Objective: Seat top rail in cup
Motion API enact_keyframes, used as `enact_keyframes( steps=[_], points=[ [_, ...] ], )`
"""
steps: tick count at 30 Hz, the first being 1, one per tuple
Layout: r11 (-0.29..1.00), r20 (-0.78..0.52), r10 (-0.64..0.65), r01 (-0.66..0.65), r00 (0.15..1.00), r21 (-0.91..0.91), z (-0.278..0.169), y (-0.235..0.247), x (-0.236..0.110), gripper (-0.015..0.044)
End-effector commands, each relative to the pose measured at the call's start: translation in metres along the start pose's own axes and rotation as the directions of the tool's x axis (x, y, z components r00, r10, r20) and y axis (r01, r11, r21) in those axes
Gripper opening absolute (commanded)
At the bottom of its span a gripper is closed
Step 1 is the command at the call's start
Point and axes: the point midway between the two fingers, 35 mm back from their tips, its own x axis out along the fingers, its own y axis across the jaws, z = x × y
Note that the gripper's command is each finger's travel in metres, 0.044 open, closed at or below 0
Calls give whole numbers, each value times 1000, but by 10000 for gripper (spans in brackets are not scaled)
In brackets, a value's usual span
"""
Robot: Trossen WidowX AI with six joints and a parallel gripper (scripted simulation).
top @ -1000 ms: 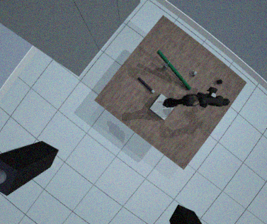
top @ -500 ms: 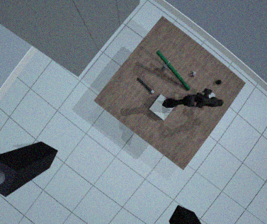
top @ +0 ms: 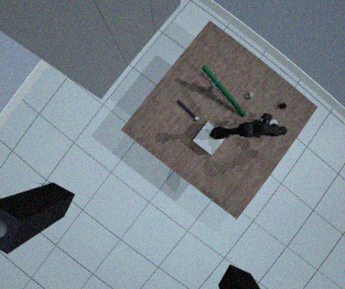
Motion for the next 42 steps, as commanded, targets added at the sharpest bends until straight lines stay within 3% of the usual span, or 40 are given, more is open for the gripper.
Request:
enact_keyframes(
  steps=[1,30,42],
  points=[
    [1000,14,7,-7,1000,13,2,4,11,440],
    [1000,14,5,-5,1000,13,5,4,46,440],
    [1000,14,5,-5,1000,13,5,4,46,125]
  ],
)
